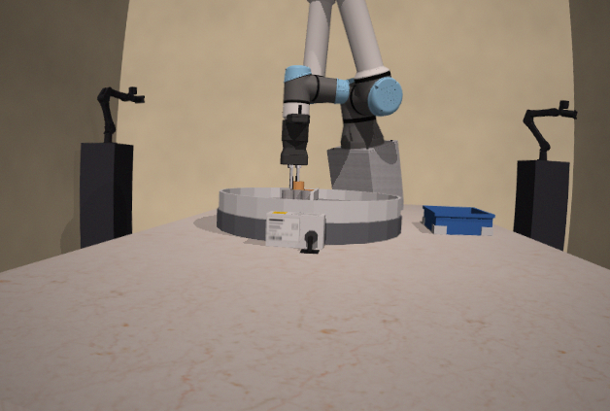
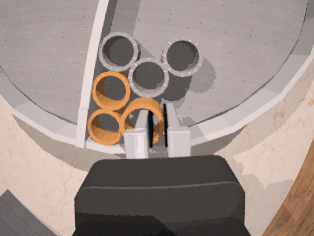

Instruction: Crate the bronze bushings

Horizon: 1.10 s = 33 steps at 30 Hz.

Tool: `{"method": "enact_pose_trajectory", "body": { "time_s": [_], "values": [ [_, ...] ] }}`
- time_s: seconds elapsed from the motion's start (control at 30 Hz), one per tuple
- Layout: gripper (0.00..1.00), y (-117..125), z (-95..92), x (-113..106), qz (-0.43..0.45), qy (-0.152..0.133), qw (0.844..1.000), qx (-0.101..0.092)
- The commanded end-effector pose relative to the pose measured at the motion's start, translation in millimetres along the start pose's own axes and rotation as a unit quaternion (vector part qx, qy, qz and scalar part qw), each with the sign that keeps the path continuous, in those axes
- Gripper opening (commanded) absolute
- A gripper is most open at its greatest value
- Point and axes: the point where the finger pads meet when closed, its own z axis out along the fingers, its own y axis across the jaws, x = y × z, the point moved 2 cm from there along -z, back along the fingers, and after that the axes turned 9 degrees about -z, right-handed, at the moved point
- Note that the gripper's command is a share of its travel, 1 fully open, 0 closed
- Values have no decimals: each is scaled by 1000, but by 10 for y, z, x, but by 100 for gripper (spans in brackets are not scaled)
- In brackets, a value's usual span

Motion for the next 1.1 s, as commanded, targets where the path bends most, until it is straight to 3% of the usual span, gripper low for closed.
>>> {"method": "enact_pose_trajectory", "body": {
  "time_s": [0.0,1.07],
  "values": [
    [0,3,-3,1,0,0,1000,0],
    [0,3,-152,1,0,0,1000,-1]
  ]
}}
